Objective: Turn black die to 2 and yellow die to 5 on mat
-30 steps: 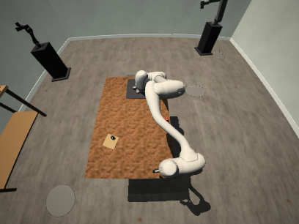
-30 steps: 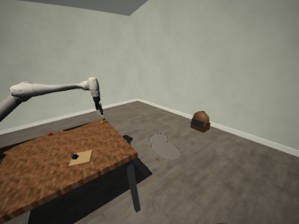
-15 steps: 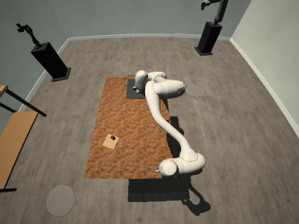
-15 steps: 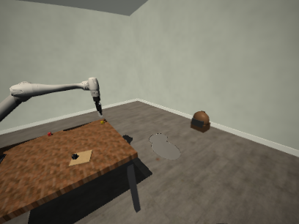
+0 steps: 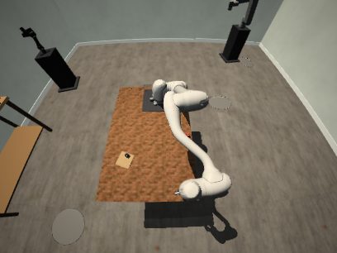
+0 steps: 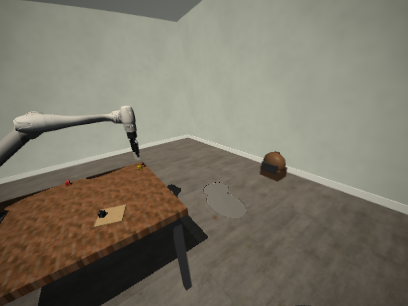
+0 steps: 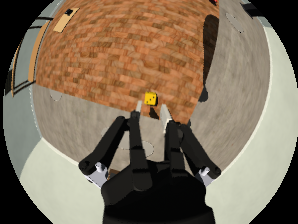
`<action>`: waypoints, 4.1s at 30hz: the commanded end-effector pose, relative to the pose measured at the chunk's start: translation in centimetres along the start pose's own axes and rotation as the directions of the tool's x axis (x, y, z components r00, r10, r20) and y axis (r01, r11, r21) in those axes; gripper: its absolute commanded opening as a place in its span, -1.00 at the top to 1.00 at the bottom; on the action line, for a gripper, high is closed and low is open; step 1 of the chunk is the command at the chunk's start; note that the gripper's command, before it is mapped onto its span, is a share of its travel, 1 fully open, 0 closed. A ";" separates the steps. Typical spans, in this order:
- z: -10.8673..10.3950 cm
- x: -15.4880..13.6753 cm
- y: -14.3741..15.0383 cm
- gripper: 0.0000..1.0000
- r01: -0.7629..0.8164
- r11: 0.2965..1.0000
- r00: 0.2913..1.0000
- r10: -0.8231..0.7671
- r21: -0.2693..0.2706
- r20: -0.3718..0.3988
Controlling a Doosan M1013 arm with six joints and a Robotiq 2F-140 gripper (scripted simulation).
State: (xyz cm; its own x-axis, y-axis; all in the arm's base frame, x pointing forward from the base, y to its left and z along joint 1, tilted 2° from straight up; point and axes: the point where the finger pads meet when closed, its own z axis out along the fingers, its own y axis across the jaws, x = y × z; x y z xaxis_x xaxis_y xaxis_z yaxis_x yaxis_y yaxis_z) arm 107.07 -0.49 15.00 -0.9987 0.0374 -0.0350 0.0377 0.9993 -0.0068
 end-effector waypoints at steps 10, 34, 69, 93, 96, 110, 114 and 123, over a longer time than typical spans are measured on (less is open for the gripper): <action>0.1 0.0 0.0 0.30 0.000 1.000 1.000 0.000 0.000 0.000; 2.8 0.0 0.0 0.30 0.000 1.000 1.000 0.000 0.000 0.001; 5.2 0.0 0.0 0.30 0.000 1.000 1.000 0.000 0.000 0.001; 5.2 0.0 0.0 0.30 0.000 1.000 1.000 0.000 0.000 0.001; 5.2 0.0 0.0 0.30 0.000 1.000 1.000 0.000 0.000 0.001; 5.6 0.0 0.0 0.30 0.000 1.000 1.000 0.000 0.000 0.001; 6.3 0.0 0.0 0.30 0.000 1.000 1.000 0.000 0.000 0.001; 8.1 0.0 0.0 0.30 0.000 1.000 1.000 0.000 0.000 0.001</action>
State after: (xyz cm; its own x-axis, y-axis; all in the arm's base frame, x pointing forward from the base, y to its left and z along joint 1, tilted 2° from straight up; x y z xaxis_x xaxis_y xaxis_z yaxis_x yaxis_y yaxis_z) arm 107.30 -0.55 7.34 -0.9987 0.0375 -0.0353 0.0378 0.9993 -0.0068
